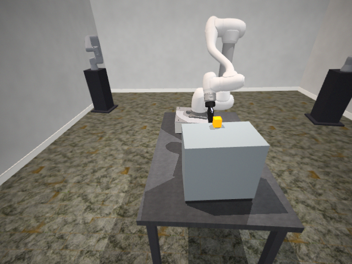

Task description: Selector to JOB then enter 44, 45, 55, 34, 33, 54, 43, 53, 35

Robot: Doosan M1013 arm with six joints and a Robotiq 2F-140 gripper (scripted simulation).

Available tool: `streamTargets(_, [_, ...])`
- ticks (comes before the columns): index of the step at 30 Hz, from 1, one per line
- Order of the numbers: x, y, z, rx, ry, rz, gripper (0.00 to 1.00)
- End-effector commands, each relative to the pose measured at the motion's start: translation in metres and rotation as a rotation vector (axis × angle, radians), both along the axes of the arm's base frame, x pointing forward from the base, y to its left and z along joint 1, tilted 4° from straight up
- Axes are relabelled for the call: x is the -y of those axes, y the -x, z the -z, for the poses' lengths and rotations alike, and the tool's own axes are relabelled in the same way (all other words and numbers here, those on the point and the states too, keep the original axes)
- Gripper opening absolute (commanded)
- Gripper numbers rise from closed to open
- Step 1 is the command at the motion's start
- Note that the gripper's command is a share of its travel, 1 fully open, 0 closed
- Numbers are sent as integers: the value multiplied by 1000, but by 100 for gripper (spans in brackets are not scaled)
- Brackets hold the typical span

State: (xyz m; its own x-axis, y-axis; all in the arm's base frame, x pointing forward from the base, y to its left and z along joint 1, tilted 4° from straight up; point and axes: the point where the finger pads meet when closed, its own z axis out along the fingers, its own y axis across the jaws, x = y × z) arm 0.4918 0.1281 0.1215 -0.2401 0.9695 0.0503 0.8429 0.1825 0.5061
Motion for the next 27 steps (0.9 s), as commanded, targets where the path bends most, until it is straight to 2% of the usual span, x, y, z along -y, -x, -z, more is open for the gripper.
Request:
streamTargets(1, [-5,-3,27,-29,-5,6,0])
streamTargets(4, [-9,-14,49,-29,-5,6,0])
streamTargets(7, [-11,-20,60,-29,-5,6,0])
streamTargets(16, [-12,-22,63,-29,-5,6,0])
streamTargets(27, [-14,-29,77,-29,-5,6,0])
